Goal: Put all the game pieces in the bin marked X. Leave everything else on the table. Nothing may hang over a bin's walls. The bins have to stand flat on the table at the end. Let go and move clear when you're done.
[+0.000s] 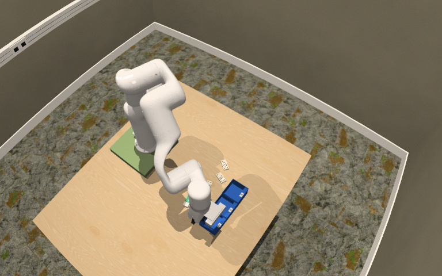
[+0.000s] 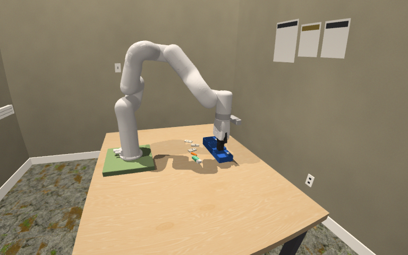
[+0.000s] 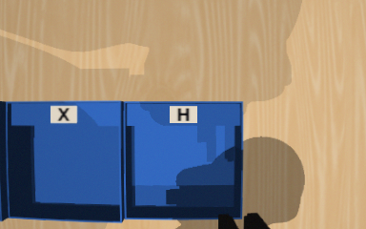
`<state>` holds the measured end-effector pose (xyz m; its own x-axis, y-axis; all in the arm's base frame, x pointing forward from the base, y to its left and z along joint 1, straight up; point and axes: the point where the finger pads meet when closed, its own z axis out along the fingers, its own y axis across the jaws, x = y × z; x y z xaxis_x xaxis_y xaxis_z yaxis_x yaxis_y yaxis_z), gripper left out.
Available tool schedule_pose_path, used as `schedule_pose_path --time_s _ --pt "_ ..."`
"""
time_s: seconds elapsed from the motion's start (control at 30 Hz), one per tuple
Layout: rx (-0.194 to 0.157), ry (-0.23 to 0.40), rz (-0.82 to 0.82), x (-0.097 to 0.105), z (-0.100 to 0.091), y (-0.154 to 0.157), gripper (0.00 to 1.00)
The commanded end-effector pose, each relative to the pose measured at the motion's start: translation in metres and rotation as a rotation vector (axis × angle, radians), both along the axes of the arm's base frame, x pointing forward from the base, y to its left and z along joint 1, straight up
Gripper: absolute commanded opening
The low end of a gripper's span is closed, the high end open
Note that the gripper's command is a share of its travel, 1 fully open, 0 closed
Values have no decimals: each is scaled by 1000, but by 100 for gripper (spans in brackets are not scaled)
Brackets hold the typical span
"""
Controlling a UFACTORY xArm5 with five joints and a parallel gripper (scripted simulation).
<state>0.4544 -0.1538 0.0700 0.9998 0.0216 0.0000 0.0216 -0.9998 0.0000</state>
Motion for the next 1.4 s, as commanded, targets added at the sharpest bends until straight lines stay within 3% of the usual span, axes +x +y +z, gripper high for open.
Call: schedule_pose_path --time_s 0.0,0.77,1.37 --pt "-6 -2 0 1 2 0 9" --pt "-6 -2 0 1 2 0 9" --pt "-6 -2 0 1 1 80 9"
